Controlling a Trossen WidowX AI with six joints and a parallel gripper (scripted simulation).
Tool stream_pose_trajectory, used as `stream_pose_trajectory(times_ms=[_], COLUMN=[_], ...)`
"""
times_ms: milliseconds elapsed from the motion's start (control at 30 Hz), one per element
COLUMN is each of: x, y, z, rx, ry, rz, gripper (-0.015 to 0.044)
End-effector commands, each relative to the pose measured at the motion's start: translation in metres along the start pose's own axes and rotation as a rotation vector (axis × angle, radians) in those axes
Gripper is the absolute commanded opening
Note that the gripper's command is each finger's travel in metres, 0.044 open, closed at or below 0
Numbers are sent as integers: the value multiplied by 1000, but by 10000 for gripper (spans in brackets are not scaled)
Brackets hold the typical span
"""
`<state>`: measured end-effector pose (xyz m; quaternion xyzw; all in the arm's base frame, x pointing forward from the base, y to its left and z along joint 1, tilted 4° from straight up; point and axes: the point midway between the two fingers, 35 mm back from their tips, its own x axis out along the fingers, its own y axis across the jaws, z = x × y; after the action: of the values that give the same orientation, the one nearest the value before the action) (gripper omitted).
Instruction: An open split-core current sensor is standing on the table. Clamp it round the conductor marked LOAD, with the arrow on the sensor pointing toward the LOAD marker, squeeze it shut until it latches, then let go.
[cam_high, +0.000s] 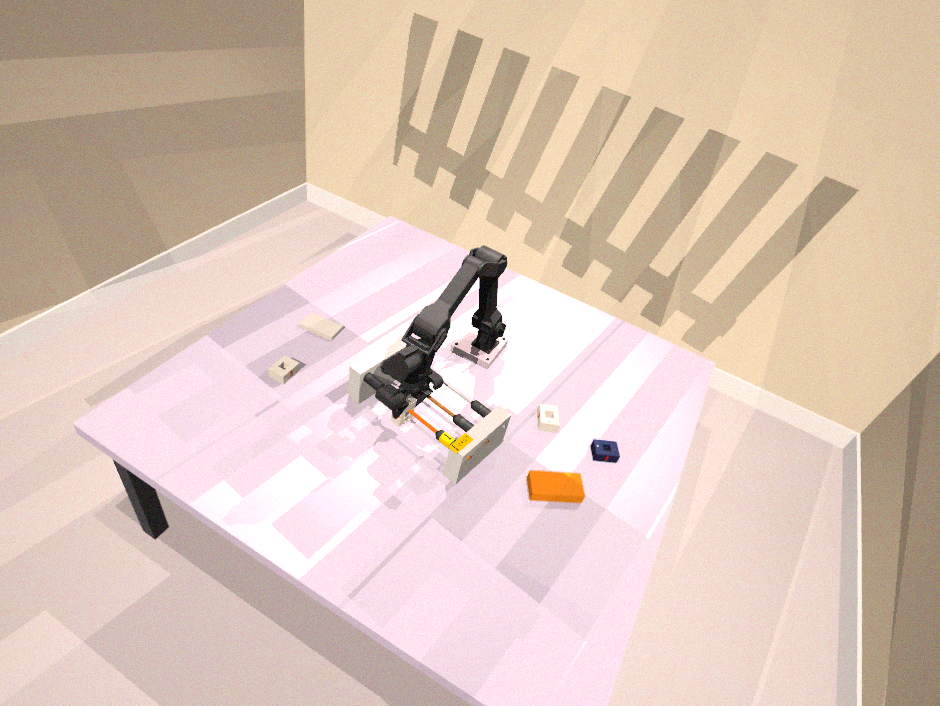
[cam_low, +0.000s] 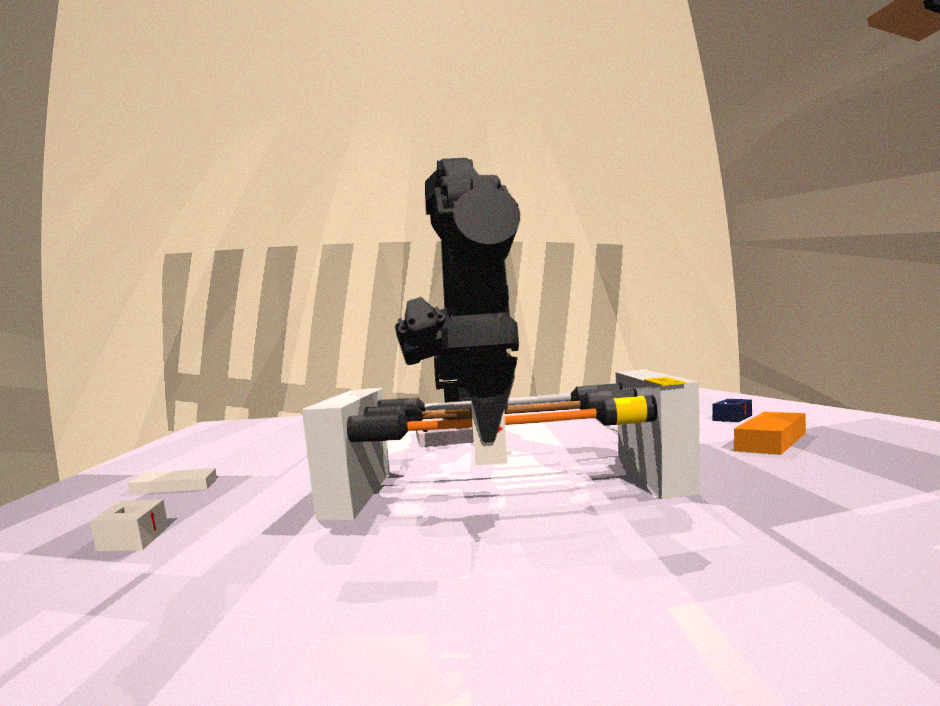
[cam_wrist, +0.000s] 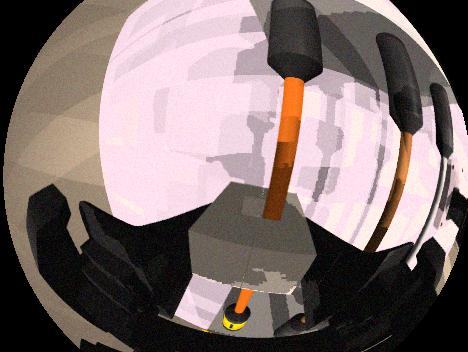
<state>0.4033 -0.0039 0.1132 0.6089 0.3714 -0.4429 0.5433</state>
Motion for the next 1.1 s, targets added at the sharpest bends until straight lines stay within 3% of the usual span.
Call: stream_pose_trajectory(times_ms=[0, 467, 1067], x=[0, -1, 0], y=[0, -4, -3], z=[0, 0, 0], rx=[0, 0, 1], ry=[0, 0, 0], rz=[0, -127, -131], gripper=[0, 0, 0])
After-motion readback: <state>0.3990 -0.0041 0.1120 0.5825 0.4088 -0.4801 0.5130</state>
